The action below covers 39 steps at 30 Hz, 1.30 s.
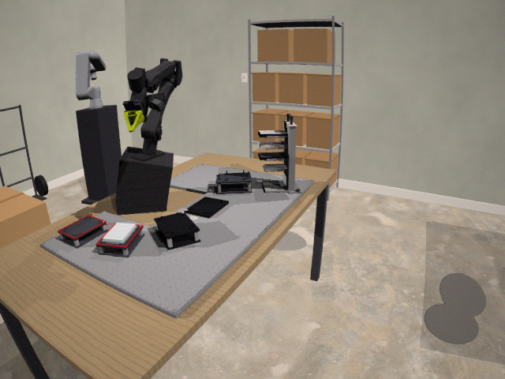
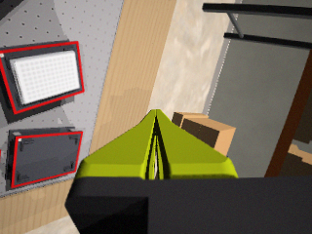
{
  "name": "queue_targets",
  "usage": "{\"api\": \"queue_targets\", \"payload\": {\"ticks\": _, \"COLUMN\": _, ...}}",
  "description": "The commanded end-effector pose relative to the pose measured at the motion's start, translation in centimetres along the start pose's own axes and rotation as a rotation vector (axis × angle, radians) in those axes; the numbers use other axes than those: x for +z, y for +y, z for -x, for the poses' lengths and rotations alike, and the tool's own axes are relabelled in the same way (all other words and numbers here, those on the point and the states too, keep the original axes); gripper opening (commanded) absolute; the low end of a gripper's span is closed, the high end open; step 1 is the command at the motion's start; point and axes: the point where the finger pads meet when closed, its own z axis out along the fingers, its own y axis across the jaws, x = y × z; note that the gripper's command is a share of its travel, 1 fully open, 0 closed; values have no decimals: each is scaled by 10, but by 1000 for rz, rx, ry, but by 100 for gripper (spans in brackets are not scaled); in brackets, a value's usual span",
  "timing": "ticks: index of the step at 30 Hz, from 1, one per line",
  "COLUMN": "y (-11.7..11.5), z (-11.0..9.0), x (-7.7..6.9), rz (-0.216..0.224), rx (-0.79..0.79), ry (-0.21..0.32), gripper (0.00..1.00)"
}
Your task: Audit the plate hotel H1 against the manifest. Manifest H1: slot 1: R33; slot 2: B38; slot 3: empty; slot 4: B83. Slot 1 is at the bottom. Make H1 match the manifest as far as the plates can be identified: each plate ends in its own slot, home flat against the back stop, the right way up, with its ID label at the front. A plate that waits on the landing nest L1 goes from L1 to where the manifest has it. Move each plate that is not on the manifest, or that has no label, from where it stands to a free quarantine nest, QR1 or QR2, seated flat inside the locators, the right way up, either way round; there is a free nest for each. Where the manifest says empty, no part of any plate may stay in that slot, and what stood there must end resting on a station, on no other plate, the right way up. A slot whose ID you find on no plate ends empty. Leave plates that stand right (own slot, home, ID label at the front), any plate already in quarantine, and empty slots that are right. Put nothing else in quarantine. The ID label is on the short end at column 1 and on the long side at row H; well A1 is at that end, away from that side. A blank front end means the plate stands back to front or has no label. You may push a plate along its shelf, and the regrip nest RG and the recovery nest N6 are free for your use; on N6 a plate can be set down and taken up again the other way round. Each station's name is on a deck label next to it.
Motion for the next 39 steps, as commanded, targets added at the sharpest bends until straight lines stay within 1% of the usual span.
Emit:
{"api": "queue_targets", "payload": {"ticks": 1, "y": 3, "z": 12, "x": 3, "rz": 57, "rx": 62, "ry": -30, "gripper": 0}}
{"api": "queue_targets", "payload": {"ticks": 2, "y": 5, "z": 15, "x": 4, "rz": 76, "rx": 77, "ry": -40, "gripper": 0}}
{"api": "queue_targets", "payload": {"ticks": 3, "y": 7, "z": 18, "x": 5, "rz": 83, "rx": 83, "ry": -43, "gripper": 0}}
{"api": "queue_targets", "payload": {"ticks": 4, "y": 8, "z": 19, "x": 6, "rz": 82, "rx": 83, "ry": -36, "gripper": 0}}
{"api": "queue_targets", "payload": {"ticks": 5, "y": 21, "z": 20, "x": 4, "rz": 87, "rx": 84, "ry": -30, "gripper": 0}}
{"api": "queue_targets", "payload": {"ticks": 7, "y": 25, "z": 25, "x": 6, "rz": 87, "rx": 84, "ry": -30, "gripper": 0}}
{"api": "queue_targets", "payload": {"ticks": 8, "y": 15, "z": 29, "x": 10, "rz": 101, "rx": 98, "ry": -39, "gripper": 0}}
{"api": "queue_targets", "payload": {"ticks": 9, "y": 17, "z": 34, "x": 11, "rz": 124, "rx": 113, "ry": -58, "gripper": 0}}
{"api": "queue_targets", "payload": {"ticks": 10, "y": 19, "z": 36, "x": 11, "rz": 145, "rx": 128, "ry": -65, "gripper": 0}}
{"api": "queue_targets", "payload": {"ticks": 12, "y": 19, "z": 36, "x": 11, "rz": 145, "rx": 128, "ry": -65, "gripper": 0}}
{"api": "queue_targets", "payload": {"ticks": 13, "y": 18, "z": 40, "x": 8, "rz": 134, "rx": 128, "ry": -68, "gripper": 0}}
{"api": "queue_targets", "payload": {"ticks": 14, "y": 32, "z": 39, "x": 9, "rz": 149, "rx": 132, "ry": -55, "gripper": 0}}
{"api": "queue_targets", "payload": {"ticks": 15, "y": 36, "z": 41, "x": 10, "rz": 154, "rx": 133, "ry": -54, "gripper": 0}}
{"api": "queue_targets", "payload": {"ticks": 16, "y": 27, "z": 46, "x": 15, "rz": 170, "rx": 146, "ry": -63, "gripper": 0}}
{"api": "queue_targets", "payload": {"ticks": 18, "y": 31, "z": 52, "x": 16, "rz": 216, "rx": 176, "ry": -83, "gripper": 0}}
{"api": "queue_targets", "payload": {"ticks": 19, "y": 33, "z": 55, "x": 16, "rz": 220, "rx": 179, "ry": -83, "gripper": 0}}
{"api": "queue_targets", "payload": {"ticks": 20, "y": 34, "z": 56, "x": 17, "rz": 217, "rx": 178, "ry": -73, "gripper": 0}}
{"api": "queue_targets", "payload": {"ticks": 21, "y": 47, "z": 56, "x": 14, "rz": 223, "rx": 179, "ry": -70, "gripper": 0}}
{"api": "queue_targets", "payload": {"ticks": 23, "y": 51, "z": 61, "x": 15, "rz": 222, "rx": 179, "ry": -70, "gripper": 0}}
{"api": "queue_targets", "payload": {"ticks": 24, "y": 43, "z": 66, "x": 19, "rz": 239, "rx": 192, "ry": -75, "gripper": 0}}
{"api": "queue_targets", "payload": {"ticks": 25, "y": 45, "z": 71, "x": 19, "rz": 266, "rx": 207, "ry": -89, "gripper": 0}}
{"api": "queue_targets", "payload": {"ticks": 26, "y": 47, "z": 73, "x": 20, "rz": 288, "rx": 221, "ry": -91, "gripper": 0}}
{"api": "queue_targets", "payload": {"ticks": 29, "y": 49, "z": 76, "x": 20, "rz": 290, "rx": 222, "ry": -91, "gripper": 0}}
{"api": "queue_targets", "payload": {"ticks": 30, "y": 62, "z": 74, "x": 16, "rz": 292, "rx": 222, "ry": -78, "gripper": 0}}
{"api": "queue_targets", "payload": {"ticks": 31, "y": 54, "z": 81, "x": 21, "rz": 314, "rx": 235, "ry": -91, "gripper": 0}}
{"api": "queue_targets", "payload": {"ticks": 33, "y": 58, "z": 86, "x": 21, "rz": 361, "rx": 261, "ry": -92, "gripper": 0}}
{"api": "queue_targets", "payload": {"ticks": 35, "y": 63, "z": 90, "x": 22, "rz": 359, "rx": 261, "ry": -85, "gripper": 0}}
{"api": "queue_targets", "payload": {"ticks": 36, "y": 75, "z": 88, "x": 17, "rz": 362, "rx": 261, "ry": -78, "gripper": 0}}
{"api": "queue_targets", "payload": {"ticks": 38, "y": 79, "z": 93, "x": 18, "rz": 362, "rx": 261, "ry": -78, "gripper": 0}}
{"api": "queue_targets", "payload": {"ticks": 39, "y": 71, "z": 99, "x": 22, "rz": 379, "rx": 272, "ry": -79, "gripper": 0}}
